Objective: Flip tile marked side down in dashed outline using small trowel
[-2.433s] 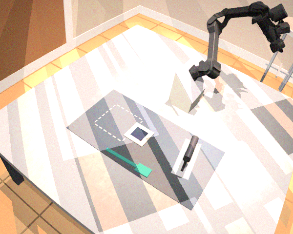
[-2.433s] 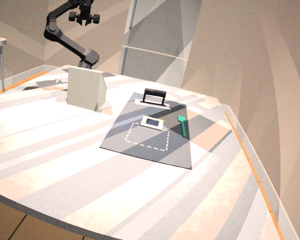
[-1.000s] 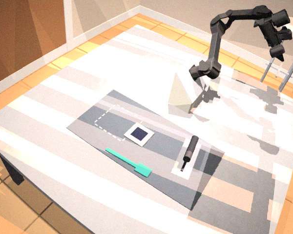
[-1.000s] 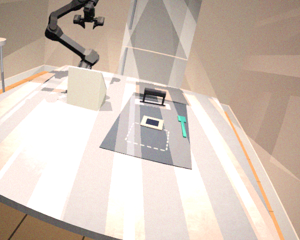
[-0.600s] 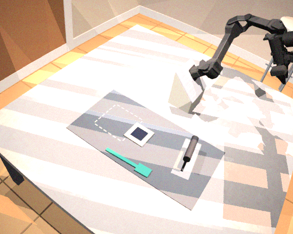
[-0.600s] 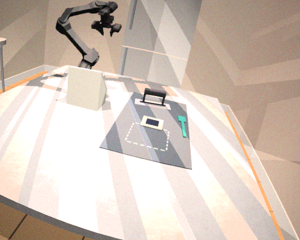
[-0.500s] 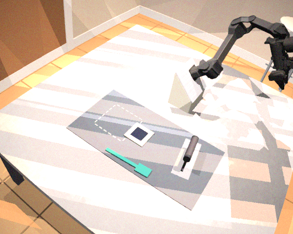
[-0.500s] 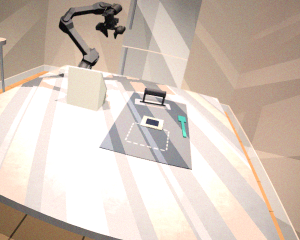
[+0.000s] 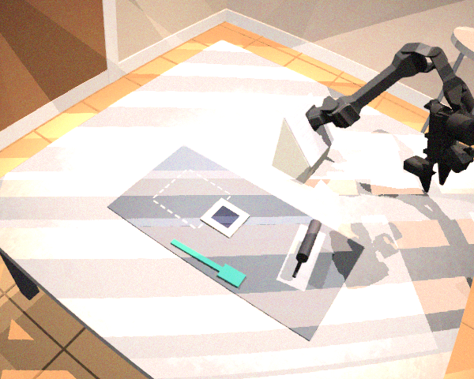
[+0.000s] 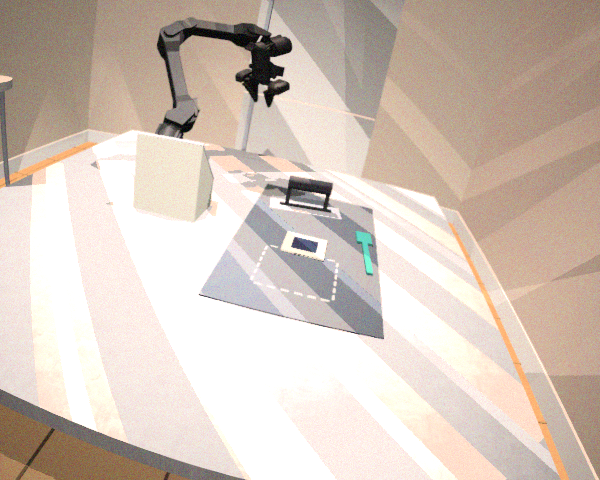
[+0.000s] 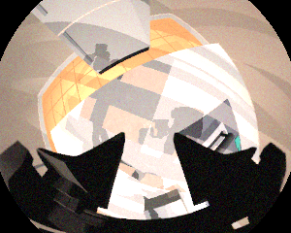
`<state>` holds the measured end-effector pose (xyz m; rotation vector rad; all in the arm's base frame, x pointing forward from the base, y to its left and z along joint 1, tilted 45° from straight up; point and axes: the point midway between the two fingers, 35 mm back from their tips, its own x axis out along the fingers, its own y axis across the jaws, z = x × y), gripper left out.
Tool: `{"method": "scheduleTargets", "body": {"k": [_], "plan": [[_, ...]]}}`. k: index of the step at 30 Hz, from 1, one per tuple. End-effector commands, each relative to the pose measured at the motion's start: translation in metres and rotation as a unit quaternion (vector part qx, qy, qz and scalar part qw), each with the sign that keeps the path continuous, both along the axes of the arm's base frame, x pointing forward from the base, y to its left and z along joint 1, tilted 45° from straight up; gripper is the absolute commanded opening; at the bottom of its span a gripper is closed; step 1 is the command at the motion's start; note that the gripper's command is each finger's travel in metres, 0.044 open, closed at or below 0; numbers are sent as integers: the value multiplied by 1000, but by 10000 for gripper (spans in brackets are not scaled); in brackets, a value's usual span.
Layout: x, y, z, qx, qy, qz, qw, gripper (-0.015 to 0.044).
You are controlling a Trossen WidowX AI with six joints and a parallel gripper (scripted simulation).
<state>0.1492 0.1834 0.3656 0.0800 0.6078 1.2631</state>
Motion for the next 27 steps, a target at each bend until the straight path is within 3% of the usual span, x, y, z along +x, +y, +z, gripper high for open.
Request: {"method": "scheduleTargets", "body": {"k": [1, 17, 27], "plan": [[35, 3, -21, -20, 47, -30, 998, 270], [168, -21, -137, -95, 271, -143, 947, 270], [213, -53, -220, -125, 390, -194, 891, 270]]}}
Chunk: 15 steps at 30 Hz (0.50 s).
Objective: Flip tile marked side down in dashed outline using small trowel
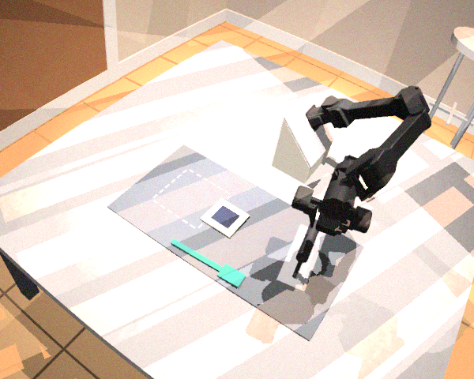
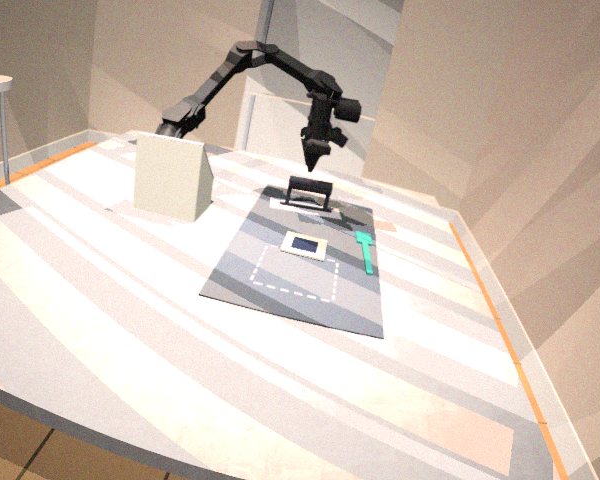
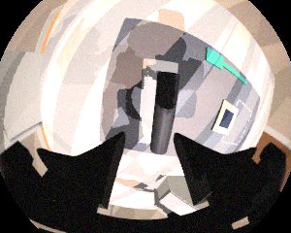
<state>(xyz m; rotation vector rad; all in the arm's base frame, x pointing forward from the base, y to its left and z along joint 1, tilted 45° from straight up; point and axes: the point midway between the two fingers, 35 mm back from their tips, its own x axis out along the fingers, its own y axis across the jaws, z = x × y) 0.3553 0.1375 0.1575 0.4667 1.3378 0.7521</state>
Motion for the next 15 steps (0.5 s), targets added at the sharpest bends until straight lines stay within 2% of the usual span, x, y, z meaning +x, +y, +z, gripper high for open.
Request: {"method": "scheduleTargets", "body": {"k": [1, 15], "plan": [[7, -7, -12, -6, 19, -12, 1000, 270], [9, 6, -25, -6, 19, -12, 1000, 270]]}}
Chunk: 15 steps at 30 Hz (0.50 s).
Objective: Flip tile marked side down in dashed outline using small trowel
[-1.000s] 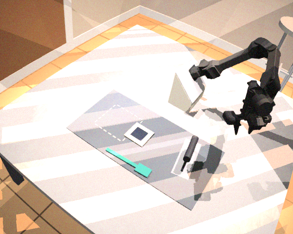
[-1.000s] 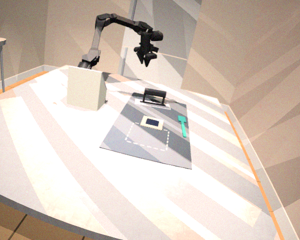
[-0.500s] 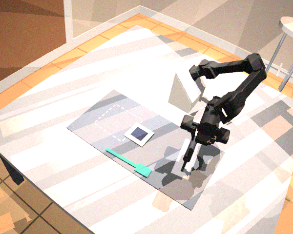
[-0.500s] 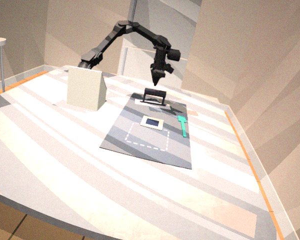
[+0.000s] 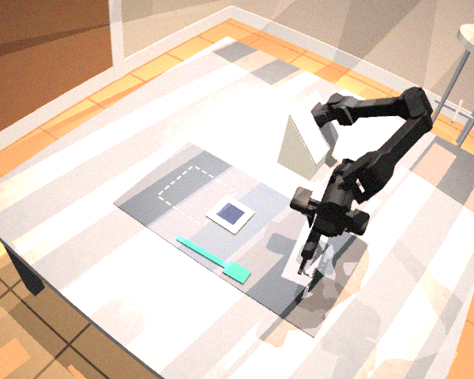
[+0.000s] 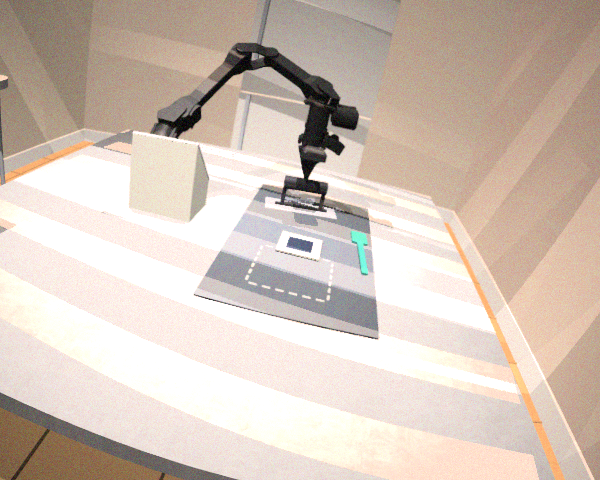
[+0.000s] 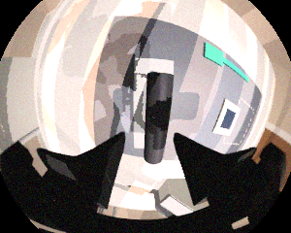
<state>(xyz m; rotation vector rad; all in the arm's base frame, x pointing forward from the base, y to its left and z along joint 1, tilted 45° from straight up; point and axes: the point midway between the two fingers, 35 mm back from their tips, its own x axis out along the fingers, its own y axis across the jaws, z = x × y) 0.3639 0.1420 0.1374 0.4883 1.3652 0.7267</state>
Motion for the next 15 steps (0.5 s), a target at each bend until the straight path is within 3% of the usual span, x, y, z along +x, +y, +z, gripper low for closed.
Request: {"method": "scheduleTargets", "body": {"k": [1, 15], "plan": [[0, 3, -6, -3, 2, -3, 1000, 270], [1, 19, -21, -2, 2, -3, 1000, 270]]}}
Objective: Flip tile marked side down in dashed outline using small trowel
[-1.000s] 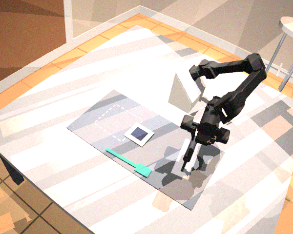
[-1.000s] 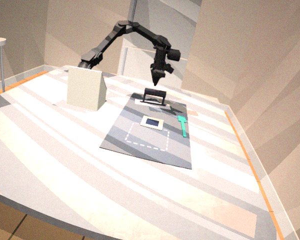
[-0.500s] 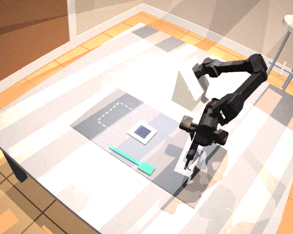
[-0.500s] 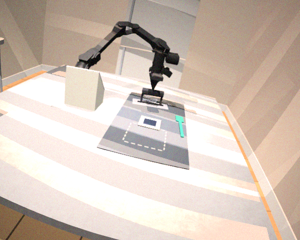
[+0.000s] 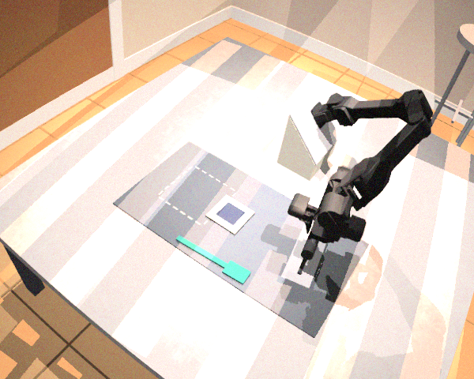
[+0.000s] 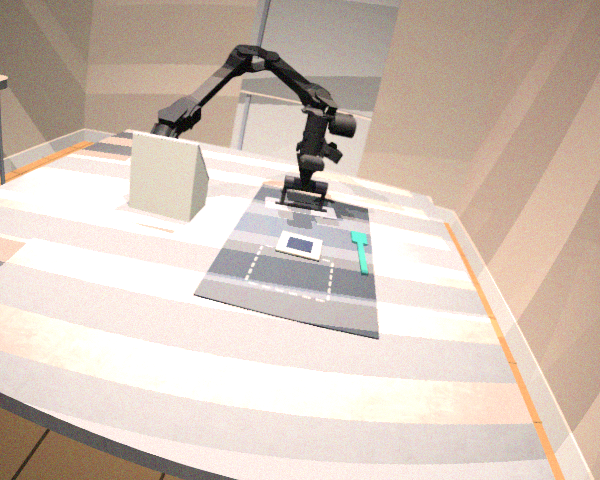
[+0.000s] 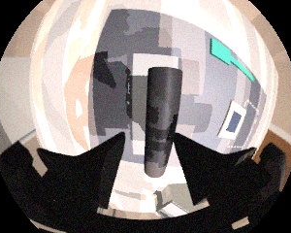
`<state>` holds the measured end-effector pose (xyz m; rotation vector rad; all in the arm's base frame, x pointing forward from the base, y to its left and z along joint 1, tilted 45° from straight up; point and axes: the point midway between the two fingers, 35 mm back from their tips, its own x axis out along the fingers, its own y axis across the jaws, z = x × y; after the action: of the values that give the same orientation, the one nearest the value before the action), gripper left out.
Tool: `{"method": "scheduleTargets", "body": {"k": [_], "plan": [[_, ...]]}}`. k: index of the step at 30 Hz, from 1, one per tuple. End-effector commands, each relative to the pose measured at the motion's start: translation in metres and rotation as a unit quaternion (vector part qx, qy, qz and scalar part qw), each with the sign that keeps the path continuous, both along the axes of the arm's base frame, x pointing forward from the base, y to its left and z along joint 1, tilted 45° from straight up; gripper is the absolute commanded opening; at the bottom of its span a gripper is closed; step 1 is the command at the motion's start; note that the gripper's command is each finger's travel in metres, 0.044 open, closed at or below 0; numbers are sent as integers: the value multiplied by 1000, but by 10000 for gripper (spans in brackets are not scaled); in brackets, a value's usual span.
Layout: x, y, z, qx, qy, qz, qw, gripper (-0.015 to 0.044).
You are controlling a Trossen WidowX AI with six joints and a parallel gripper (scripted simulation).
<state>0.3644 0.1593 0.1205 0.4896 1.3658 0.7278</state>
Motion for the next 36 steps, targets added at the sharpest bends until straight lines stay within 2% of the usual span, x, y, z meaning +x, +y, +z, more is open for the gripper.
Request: {"method": "scheduleTargets", "body": {"k": [1, 3, 24, 31, 36], "plan": [[0, 2, -5, -3, 2, -3, 1000, 270], [0, 3, -6, -3, 2, -3, 1000, 270], [0, 3, -6, -3, 2, -3, 1000, 130], [0, 3, -6, -3, 0, -1, 1000, 130], [0, 3, -6, -6, -45, 43, 998, 130]]}}
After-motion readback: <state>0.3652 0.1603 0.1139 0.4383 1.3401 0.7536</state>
